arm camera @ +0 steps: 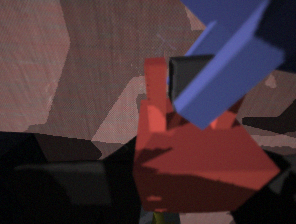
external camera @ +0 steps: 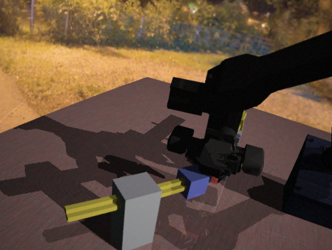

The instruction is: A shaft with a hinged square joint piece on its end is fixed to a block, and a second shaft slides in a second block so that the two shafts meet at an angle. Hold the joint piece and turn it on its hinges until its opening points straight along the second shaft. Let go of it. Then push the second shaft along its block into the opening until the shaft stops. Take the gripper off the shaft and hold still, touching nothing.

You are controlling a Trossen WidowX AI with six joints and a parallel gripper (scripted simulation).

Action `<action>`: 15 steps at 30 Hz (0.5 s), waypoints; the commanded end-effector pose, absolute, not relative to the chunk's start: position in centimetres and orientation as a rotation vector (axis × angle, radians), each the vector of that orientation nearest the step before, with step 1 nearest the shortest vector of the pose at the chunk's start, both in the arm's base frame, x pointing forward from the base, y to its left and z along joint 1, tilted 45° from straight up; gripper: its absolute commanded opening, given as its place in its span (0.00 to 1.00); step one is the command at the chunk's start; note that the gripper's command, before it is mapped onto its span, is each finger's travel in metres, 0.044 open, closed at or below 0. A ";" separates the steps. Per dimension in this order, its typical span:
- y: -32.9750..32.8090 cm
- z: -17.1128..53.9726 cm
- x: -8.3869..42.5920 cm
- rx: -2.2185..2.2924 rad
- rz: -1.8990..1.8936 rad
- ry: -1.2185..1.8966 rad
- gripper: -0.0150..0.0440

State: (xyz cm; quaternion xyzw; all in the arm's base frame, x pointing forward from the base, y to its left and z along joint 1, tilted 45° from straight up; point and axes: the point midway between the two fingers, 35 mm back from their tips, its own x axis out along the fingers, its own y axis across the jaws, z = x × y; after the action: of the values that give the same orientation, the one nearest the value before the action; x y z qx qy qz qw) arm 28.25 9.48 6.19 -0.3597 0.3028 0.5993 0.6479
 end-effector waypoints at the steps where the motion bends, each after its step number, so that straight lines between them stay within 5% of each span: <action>1: 9.4 6.2 28.2 -0.819 1.353 0.714 0.25; 15: 9.3 6.3 28.2 -0.831 1.351 0.711 0.25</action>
State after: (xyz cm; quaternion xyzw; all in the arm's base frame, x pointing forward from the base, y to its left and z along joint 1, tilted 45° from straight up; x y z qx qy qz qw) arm 28.24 9.32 6.29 -0.3656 0.3096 0.5945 0.6458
